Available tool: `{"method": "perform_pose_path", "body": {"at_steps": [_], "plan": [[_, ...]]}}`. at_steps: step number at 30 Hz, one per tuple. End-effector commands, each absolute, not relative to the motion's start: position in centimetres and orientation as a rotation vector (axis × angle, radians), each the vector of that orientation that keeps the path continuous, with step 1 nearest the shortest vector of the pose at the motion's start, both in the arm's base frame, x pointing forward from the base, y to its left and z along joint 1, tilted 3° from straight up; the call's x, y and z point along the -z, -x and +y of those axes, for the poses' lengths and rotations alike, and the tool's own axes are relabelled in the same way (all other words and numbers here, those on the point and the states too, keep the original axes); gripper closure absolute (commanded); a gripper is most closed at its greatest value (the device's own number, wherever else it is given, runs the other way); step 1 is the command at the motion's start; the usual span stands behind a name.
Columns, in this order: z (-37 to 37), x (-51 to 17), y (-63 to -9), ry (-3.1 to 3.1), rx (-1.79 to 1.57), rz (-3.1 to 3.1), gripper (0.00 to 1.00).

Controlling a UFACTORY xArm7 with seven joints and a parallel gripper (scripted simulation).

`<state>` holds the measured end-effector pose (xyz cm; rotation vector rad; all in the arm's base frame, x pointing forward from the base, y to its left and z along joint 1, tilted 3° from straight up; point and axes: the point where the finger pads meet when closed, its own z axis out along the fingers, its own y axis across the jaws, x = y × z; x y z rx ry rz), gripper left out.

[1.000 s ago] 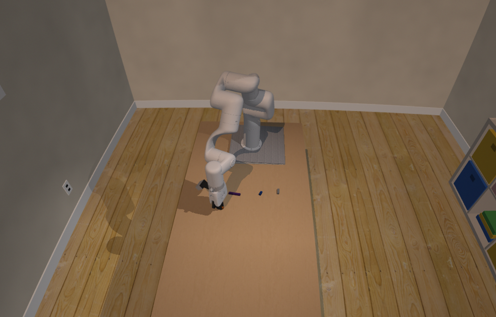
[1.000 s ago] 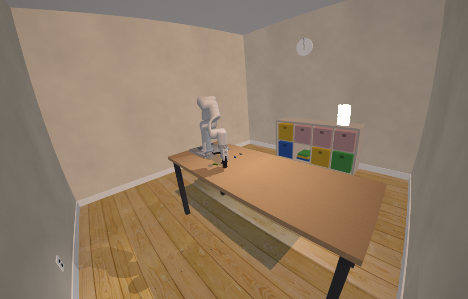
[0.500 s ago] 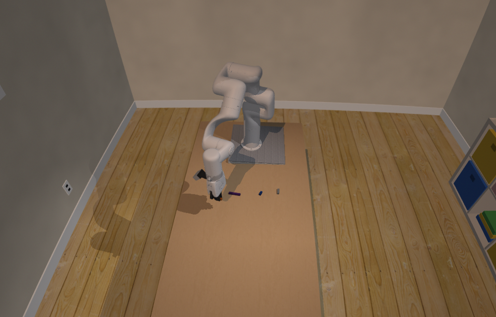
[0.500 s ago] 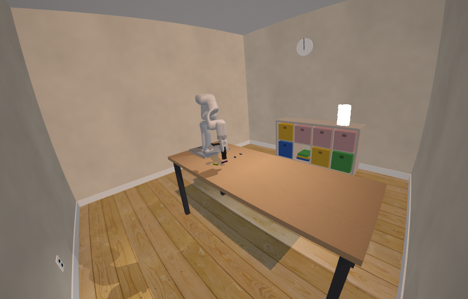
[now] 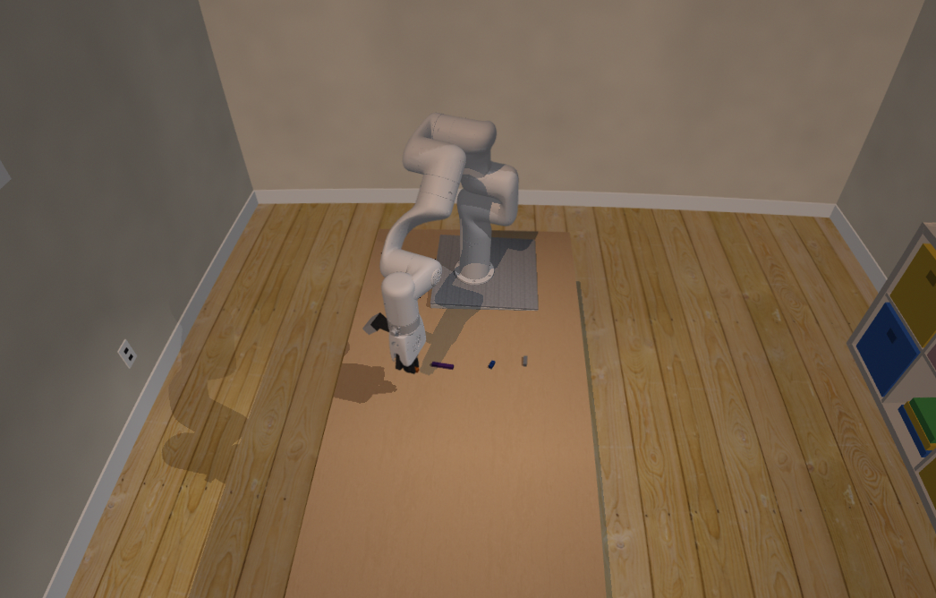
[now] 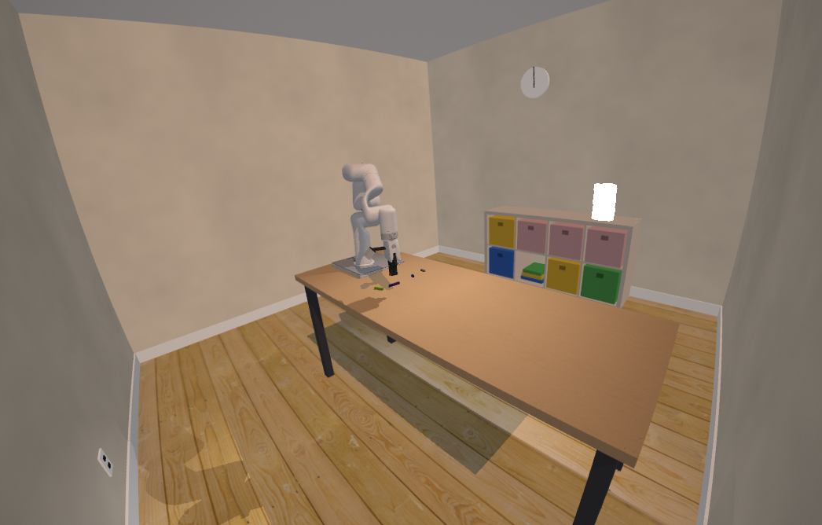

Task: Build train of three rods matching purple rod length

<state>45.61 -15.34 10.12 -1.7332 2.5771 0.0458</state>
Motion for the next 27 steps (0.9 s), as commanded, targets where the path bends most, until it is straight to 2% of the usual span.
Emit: {"method": "perform_pose_path", "body": {"at_steps": [1, 27], "plan": [[-14.5, -10.4, -45.7, 1.801, -0.040, 2.523, 0.96], [-2.6, -11.1, -42.8, 2.670, -0.019, 1.541, 0.96]]}}
